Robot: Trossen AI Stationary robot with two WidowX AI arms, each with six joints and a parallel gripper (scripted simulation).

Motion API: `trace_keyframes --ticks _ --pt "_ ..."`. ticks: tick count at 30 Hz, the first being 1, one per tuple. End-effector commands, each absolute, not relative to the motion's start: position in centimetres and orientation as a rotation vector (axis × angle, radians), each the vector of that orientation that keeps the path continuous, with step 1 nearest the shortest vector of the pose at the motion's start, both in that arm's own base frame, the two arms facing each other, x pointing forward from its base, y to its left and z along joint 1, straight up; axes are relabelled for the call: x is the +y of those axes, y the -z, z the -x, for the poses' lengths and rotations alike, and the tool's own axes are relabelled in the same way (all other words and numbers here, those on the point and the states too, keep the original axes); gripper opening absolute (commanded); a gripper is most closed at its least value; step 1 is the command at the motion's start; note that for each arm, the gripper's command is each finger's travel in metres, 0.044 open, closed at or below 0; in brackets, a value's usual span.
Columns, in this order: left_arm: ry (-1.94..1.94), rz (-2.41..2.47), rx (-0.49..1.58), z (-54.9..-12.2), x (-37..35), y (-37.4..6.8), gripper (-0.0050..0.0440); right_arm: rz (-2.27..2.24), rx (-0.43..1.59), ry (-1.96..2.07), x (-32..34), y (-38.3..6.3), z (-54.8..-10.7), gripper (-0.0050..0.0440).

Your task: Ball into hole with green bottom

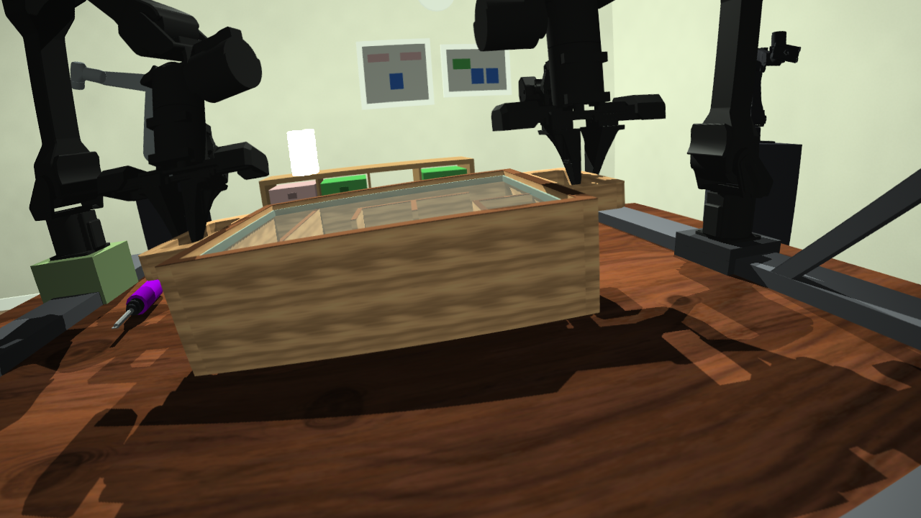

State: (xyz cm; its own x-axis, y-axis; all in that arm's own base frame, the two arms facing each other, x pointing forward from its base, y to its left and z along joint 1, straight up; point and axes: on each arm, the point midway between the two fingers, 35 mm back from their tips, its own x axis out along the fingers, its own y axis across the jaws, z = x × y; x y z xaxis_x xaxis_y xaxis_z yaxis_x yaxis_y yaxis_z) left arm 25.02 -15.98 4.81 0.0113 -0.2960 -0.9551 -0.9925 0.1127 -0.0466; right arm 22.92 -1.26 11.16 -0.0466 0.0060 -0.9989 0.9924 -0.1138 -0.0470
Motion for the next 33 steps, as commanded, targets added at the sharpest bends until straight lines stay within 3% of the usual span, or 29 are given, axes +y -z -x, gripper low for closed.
trace_keyframes --ticks 1,24,33 --pt "-0.882 1.379 1.452 -25.3 -16.7 -6.5 -0.0050 -1.292 1.168 1.289 -1.1 -12.5 -23.0 -0.0050" --pt "-0.997 1.325 1.548 -26.6 -16.6 -9.2 -0.0050 -1.344 1.072 1.209 -1.1 -9.0 -21.8 -0.0050" --pt "-0.928 1.364 1.500 -25.1 -16.3 -7.1 -0.0050 -1.326 1.139 1.255 -1.3 -11.4 -23.1 -0.0050"
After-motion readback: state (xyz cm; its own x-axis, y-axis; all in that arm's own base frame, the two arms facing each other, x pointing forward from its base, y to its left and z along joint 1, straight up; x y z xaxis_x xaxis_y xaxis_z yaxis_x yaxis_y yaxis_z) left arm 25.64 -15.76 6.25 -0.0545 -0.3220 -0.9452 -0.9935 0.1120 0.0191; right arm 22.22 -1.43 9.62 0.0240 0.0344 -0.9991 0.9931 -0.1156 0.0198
